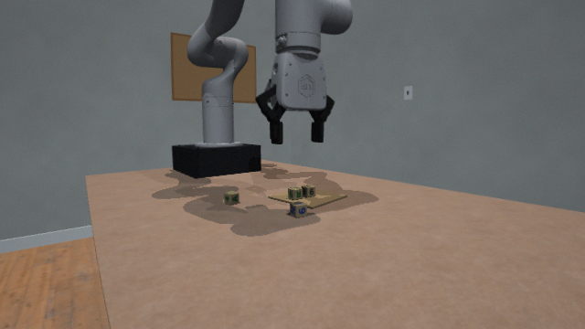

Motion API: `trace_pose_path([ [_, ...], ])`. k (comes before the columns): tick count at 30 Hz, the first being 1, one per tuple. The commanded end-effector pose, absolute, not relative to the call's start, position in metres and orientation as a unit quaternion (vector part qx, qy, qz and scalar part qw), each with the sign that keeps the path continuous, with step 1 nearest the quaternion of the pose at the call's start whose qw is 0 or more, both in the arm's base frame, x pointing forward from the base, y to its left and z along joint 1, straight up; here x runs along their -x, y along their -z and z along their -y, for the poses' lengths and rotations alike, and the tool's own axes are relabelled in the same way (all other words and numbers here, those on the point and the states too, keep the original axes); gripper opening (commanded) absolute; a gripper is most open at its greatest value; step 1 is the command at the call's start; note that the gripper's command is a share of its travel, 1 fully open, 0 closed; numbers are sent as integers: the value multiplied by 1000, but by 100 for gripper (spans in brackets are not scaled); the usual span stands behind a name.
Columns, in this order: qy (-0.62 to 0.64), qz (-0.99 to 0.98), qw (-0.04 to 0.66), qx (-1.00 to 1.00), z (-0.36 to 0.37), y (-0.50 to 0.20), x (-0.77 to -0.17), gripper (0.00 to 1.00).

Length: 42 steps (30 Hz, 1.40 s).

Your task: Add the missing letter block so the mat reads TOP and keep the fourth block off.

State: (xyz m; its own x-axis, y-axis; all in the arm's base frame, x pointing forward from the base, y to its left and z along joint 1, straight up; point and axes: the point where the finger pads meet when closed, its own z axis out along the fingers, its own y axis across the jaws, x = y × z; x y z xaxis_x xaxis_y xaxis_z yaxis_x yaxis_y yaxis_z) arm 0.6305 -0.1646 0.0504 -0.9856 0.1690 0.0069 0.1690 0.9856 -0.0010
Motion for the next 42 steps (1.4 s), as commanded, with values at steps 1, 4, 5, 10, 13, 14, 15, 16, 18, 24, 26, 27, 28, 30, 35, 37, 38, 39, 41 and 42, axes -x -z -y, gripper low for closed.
trace_pose_path([
  [1, 0, 996, 2, 85, 165, -52, -632, 100],
  [4, 0, 996, 2, 85, 165, -52, -632, 100],
  [5, 0, 997, 2, 84, 165, -52, -632, 100],
  [10, 0, 998, 2, 67, 165, -50, -632, 100],
  [13, 0, 1000, 2, 20, 165, -48, -632, 100],
  [14, 0, 1000, 2, -1, 165, -46, -632, 100],
  [15, 0, 1000, 2, -9, 165, -46, -632, 100],
  [16, 0, 1000, 2, -19, 165, -45, -632, 100],
  [18, 0, 999, 2, -43, 165, -44, -632, 100],
  [24, 0, 995, 2, -102, 165, -40, -632, 100],
  [26, 0, 991, 2, -136, 165, -38, -632, 100],
  [27, 0, 989, 2, -145, 165, -37, -632, 100],
  [28, 0, 988, 2, -155, 165, -36, -632, 100],
  [30, 0, 984, 2, -177, 164, -35, -632, 100],
  [35, 0, 972, 2, -235, 164, -31, -632, 100],
  [37, 0, 966, 2, -257, 164, -30, -632, 100],
  [38, 0, 963, 2, -268, 164, -29, -632, 100],
  [39, 0, 960, 2, -280, 164, -28, -632, 100],
  [41, 0, 957, 2, -291, 164, -28, -632, 100],
  [42, 0, 957, 2, -291, 164, -28, -632, 100],
])
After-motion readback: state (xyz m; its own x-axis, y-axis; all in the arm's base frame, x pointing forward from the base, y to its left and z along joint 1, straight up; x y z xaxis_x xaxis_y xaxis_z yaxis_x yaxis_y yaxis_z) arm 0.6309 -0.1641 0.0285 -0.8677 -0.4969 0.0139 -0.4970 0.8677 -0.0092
